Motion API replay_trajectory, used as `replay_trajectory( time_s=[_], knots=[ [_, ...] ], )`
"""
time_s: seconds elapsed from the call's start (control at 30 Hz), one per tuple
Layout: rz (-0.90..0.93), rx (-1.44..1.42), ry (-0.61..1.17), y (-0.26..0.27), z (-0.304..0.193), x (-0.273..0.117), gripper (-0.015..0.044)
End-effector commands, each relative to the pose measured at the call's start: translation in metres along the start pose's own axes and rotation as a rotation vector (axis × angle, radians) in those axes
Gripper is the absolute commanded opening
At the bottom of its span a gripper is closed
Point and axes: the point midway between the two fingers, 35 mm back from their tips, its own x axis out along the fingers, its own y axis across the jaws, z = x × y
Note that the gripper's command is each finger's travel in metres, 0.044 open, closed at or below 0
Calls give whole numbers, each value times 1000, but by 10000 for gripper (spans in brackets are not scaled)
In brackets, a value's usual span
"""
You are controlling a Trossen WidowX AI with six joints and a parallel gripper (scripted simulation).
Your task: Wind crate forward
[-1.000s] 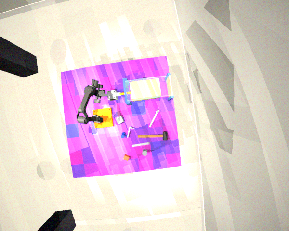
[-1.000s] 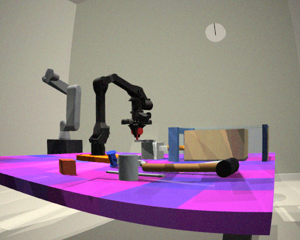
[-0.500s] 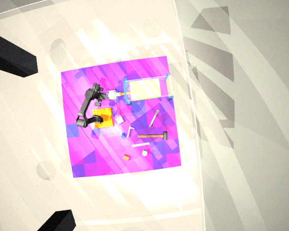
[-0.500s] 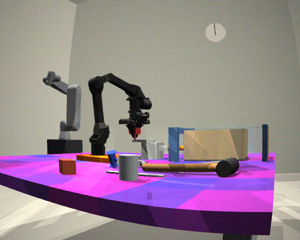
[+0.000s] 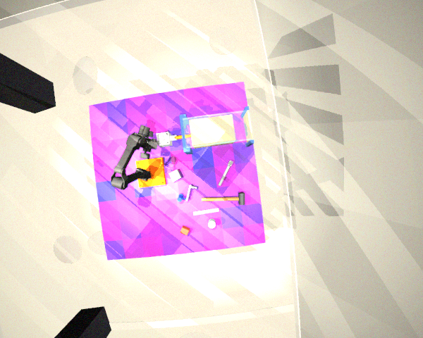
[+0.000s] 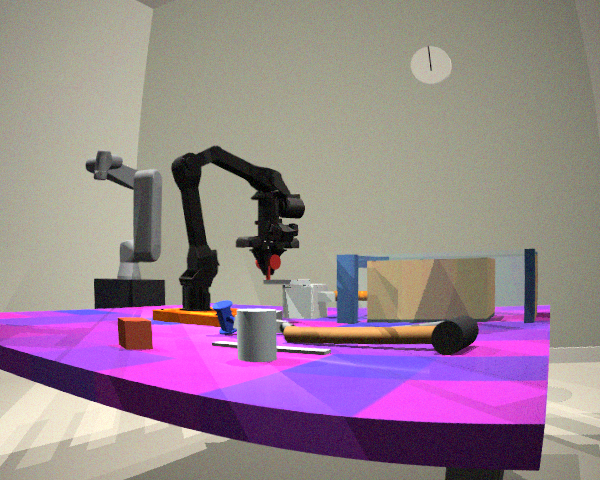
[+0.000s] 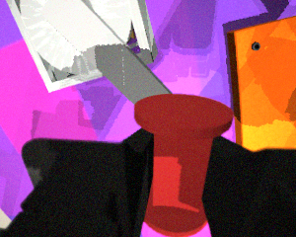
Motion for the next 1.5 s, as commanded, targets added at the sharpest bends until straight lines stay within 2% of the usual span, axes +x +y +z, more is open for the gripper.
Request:
replay_trajectory(
  time_s=[0.0,1.47],
  knots=[
    [-17,10,-22,-9,10,0,0],
    [-18,10,-28,-28,67,-2,0]
  ],
)
